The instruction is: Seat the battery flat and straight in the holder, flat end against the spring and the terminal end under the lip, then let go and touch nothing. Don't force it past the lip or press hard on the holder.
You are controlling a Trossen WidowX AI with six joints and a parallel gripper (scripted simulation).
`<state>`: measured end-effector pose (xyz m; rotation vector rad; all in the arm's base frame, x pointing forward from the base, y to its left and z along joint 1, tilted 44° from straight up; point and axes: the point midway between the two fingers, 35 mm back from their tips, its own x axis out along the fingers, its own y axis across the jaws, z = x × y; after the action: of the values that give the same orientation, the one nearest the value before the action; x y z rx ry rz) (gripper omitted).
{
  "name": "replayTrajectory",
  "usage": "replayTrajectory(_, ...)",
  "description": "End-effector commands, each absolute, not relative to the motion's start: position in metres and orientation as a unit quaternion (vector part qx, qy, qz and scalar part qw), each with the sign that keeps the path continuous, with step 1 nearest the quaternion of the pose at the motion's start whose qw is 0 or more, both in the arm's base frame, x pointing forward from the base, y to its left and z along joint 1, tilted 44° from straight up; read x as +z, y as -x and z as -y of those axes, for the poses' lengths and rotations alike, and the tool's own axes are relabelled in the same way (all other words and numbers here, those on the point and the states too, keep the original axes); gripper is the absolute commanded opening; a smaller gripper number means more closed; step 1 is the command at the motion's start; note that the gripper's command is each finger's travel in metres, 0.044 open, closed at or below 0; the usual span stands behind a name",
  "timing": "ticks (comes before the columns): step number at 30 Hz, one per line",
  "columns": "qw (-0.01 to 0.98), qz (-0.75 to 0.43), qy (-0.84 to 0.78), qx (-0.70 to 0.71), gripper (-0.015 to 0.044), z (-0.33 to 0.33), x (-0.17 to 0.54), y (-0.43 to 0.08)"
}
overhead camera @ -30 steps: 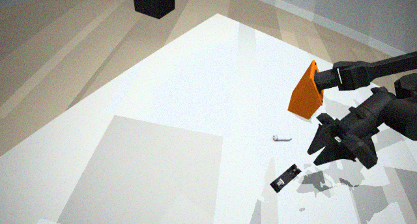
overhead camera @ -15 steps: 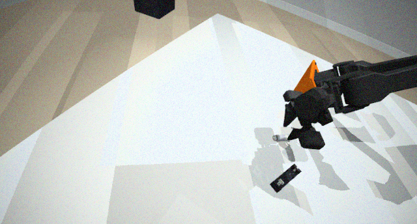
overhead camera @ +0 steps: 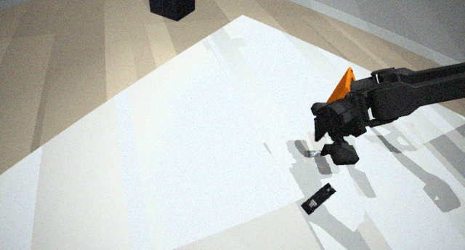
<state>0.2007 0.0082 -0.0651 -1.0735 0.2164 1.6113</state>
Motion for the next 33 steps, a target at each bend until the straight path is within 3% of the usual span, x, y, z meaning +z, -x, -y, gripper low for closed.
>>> replayTrajectory(1,0.563,-0.092,0.450,0.687,0.0221,-0.014,-0.070,-0.198)
replayTrajectory(25,0.564,-0.091,0.449,0.687,0.0221,-0.039,-0.094,-0.198)
replayTrajectory(29,0.564,-0.091,0.449,0.687,0.0116,-0.039,-0.094,-0.198)
replayTrajectory(33,0.564,-0.091,0.449,0.687,0.0089,-0.039,-0.094,-0.198)
